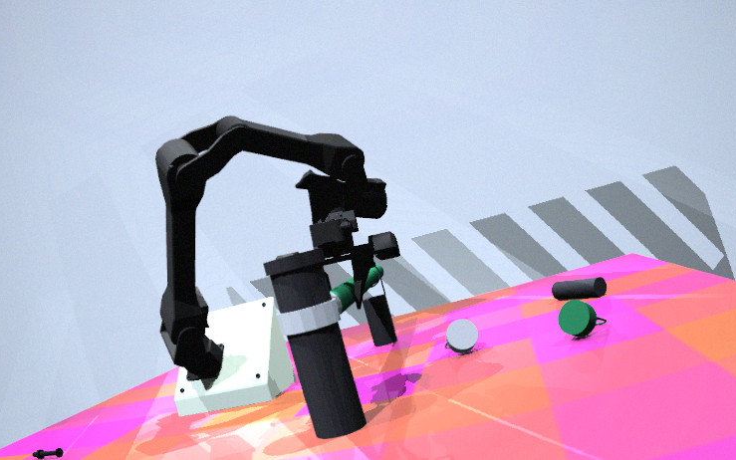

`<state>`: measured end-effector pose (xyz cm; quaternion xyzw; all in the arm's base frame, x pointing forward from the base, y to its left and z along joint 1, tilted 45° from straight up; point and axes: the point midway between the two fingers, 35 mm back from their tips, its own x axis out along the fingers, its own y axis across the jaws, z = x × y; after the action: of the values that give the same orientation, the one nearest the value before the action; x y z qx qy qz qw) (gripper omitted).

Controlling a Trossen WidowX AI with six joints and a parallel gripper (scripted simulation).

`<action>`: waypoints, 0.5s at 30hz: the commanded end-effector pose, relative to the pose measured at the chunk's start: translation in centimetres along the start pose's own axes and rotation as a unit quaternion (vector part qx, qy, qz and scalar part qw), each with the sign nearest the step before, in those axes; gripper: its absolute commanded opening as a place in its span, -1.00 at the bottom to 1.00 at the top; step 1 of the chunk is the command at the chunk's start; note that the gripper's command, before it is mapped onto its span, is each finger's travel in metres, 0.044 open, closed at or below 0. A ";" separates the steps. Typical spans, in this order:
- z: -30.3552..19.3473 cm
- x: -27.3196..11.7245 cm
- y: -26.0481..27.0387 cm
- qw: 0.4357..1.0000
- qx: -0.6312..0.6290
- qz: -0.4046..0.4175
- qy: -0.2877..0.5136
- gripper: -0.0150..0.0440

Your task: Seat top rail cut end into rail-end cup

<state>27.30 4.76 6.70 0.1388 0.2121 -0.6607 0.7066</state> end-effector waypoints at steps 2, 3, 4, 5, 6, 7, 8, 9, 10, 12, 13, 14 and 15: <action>0.3 -0.1 0.1 1.000 0.001 0.003 -0.001 -0.49; 0.3 -0.1 0.1 1.000 0.001 0.003 -0.001 -0.49; 0.4 -0.1 0.1 1.000 0.001 0.003 -0.001 -0.49; 0.4 -0.1 0.1 1.000 0.001 0.003 -0.001 -0.49; 0.4 -0.1 0.2 1.000 0.001 0.003 -0.001 -0.49; 0.5 -0.1 0.2 1.000 0.001 0.003 -0.001 -0.49; 0.5 -0.1 0.2 1.000 0.001 0.003 -0.001 -0.49; 0.5 -0.1 0.2 1.000 0.001 0.003 -0.001 -0.49; 0.6 -0.1 0.2 1.000 0.001 0.003 -0.001 -0.49; 0.6 -0.1 0.2 1.000 0.001 0.003 -0.001 -0.49; 0.7 -0.1 0.2 1.000 0.001 0.003 -0.001 -0.49; 0.7 -0.1 0.3 1.000 0.001 0.003 -0.001 -0.49; 0.7 -0.1 0.3 1.000 0.001 0.003 -0.001 -0.49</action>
<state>27.37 4.55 6.88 0.1383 0.2150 -0.6626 0.7040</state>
